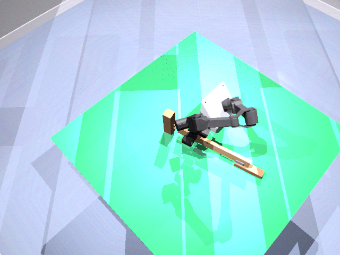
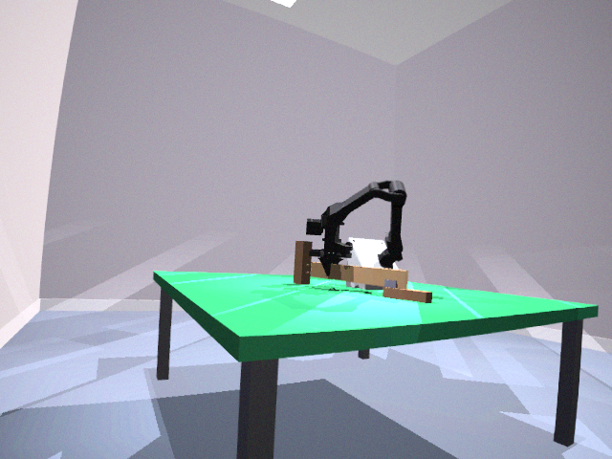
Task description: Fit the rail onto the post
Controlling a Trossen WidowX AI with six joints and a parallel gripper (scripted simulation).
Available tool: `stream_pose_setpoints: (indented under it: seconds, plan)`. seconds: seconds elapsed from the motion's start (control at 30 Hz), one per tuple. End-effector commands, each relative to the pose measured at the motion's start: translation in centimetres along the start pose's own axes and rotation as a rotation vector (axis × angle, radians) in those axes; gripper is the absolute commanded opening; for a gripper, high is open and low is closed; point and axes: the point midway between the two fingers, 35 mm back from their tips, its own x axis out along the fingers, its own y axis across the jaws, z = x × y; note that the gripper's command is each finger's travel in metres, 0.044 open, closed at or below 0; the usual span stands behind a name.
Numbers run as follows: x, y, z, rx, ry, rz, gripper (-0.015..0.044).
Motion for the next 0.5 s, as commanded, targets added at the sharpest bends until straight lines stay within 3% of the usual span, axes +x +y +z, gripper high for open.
stream_pose_setpoints:
  seconds: [0.0,0.47]
  plan:
    - [-0.20,-0.05,-0.29,-0.001,0.004,-0.004,0.0000]
    - [-0.10,-0.06,-0.71,-0.001,0.004,-0.004,0.0000]
